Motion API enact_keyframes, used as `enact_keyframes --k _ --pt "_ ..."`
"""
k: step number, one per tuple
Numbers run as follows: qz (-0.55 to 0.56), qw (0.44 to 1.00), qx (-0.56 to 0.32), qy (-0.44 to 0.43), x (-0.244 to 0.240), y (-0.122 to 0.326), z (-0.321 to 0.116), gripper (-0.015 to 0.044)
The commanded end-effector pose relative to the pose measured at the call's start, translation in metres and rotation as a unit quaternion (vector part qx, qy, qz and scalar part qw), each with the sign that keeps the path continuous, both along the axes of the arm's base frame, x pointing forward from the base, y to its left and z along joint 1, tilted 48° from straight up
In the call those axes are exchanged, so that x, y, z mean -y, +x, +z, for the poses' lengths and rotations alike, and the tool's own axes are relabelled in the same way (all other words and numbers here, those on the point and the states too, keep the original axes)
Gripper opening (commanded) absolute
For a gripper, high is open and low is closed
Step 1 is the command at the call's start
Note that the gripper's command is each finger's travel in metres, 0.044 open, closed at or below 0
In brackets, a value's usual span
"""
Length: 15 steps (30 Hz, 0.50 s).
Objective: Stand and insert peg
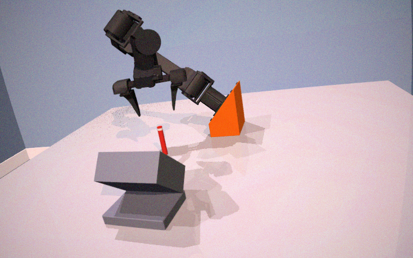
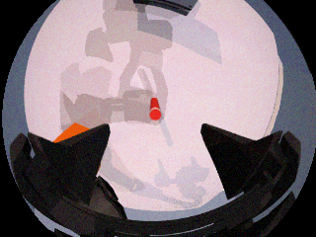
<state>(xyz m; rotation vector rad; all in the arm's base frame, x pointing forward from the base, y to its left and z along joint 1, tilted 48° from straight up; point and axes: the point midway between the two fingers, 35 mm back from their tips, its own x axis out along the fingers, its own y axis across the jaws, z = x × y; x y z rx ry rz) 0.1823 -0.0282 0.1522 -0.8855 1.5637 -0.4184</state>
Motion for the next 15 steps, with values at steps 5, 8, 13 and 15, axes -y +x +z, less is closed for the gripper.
enact_keyframes --k 5,8,13,15 --pt "0.006 1.000 -0.008 -0.003 0.013 0.000 -0.011 0.0440" --pt "0.006 1.000 -0.008 -0.002 0.014 0.000 -0.012 0.0440" --pt "0.006 1.000 -0.008 -0.001 0.019 0.001 -0.017 0.0440" --pt "0.006 1.000 -0.008 0.000 0.021 0.001 -0.020 0.0440"
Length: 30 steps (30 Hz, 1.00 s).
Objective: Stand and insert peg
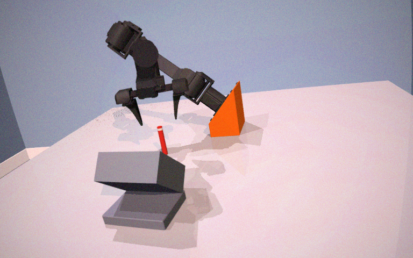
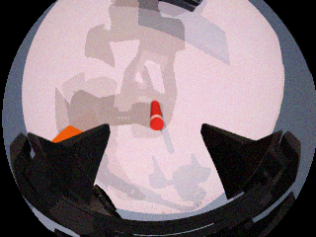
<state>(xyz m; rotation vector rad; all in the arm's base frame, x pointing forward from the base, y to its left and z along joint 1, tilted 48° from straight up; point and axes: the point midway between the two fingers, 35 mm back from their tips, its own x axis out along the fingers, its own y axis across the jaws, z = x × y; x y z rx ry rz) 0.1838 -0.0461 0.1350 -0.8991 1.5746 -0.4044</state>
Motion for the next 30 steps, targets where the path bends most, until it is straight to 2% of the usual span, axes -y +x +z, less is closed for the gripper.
enact_keyframes --k 1,30 --pt "0.001 1.000 0.001 0.000 0.005 0.000 -0.004 0.0440" --pt "0.001 1.000 0.002 -0.003 0.040 0.000 -0.034 0.0440"
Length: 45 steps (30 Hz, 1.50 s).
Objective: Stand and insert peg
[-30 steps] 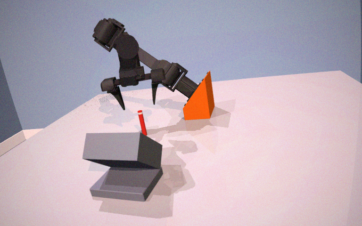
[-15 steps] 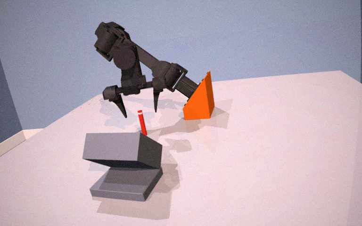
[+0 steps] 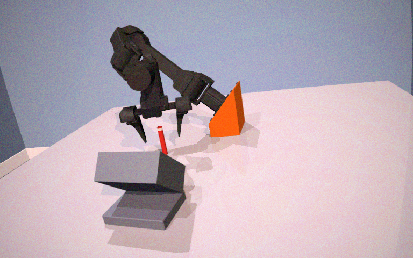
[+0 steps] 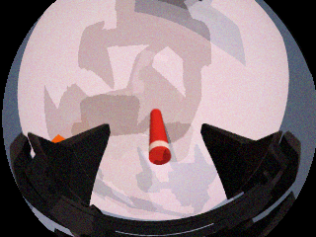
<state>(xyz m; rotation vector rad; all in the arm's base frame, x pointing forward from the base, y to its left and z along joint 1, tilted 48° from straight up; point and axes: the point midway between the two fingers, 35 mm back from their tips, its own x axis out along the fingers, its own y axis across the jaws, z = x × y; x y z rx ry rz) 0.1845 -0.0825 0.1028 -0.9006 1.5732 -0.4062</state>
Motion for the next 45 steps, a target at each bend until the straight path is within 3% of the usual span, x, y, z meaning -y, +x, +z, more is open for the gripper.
enact_keyframes --k 1,2,17,24,45 --pt "0.000 1.000 0.001 -0.003 0.005 -0.001 -0.003 0.0440" --pt "0.000 1.000 0.001 -0.003 0.005 -0.001 -0.003 0.0440" --pt "0.000 1.000 0.000 -0.001 0.002 0.000 -0.002 0.0046" --pt "0.000 1.000 0.000 -0.001 0.002 0.000 -0.002 0.0000" --pt "0.001 1.000 -0.001 0.004 -0.043 0.002 0.035 0.0000"
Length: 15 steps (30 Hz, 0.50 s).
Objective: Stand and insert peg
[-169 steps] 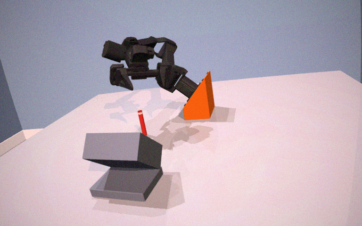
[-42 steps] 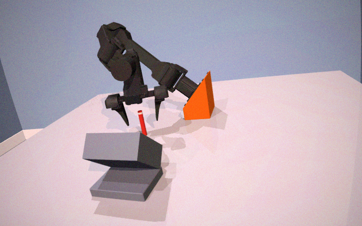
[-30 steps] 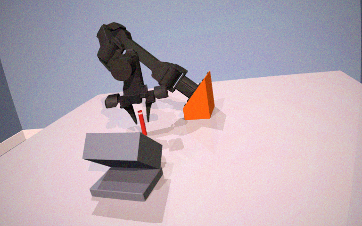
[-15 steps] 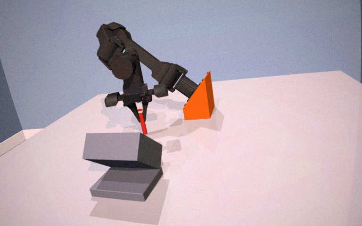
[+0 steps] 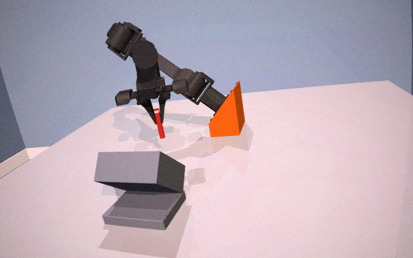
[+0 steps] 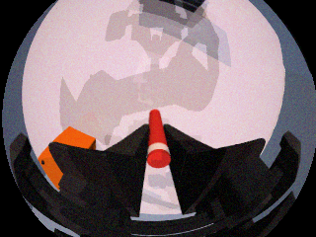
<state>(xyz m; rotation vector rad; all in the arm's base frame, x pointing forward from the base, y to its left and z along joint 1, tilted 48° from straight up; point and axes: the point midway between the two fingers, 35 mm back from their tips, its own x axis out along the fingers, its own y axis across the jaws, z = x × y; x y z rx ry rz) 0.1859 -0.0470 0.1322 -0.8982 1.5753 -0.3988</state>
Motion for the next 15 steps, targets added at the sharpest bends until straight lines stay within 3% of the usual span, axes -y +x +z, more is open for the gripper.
enact_keyframes --k 1,15 --pt "0.000 1.000 0.001 0.000 -0.010 0.001 0.008 0.0000" --pt "0.025 1.000 0.000 -0.003 -0.026 0.007 0.017 0.0000"
